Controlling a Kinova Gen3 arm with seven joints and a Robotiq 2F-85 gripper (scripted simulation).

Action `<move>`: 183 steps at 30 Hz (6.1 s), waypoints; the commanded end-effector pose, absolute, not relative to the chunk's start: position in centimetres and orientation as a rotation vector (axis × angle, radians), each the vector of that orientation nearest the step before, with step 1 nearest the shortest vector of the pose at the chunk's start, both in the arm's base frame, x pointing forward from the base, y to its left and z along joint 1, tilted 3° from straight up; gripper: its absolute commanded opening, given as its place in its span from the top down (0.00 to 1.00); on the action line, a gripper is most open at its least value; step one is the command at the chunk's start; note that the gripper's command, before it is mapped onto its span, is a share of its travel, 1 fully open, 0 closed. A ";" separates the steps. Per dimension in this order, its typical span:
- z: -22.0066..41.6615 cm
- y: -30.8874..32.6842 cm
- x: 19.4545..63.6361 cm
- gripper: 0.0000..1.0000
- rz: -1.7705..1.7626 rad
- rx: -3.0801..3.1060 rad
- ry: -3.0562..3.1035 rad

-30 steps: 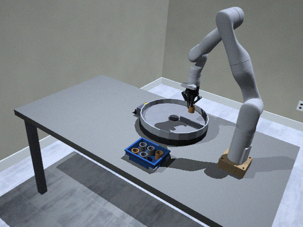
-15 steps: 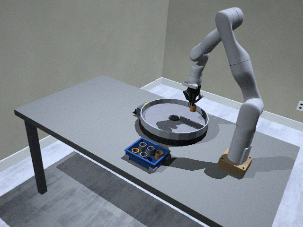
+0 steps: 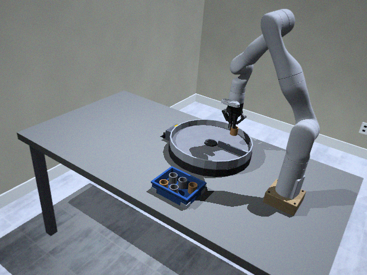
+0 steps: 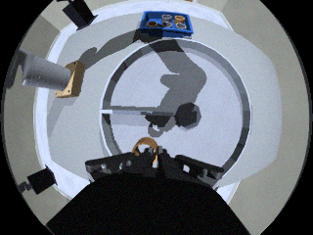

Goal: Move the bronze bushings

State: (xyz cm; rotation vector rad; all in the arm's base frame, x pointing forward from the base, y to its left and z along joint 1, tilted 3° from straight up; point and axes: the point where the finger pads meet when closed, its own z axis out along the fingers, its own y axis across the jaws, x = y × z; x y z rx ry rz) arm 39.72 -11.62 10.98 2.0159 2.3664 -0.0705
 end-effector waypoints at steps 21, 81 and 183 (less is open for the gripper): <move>11.0 -11.6 39.8 1.00 -0.069 2.015 2.365; 7.4 -11.9 39.8 1.00 -0.069 2.015 2.365; 4.7 -12.0 39.8 1.00 -0.069 2.015 2.365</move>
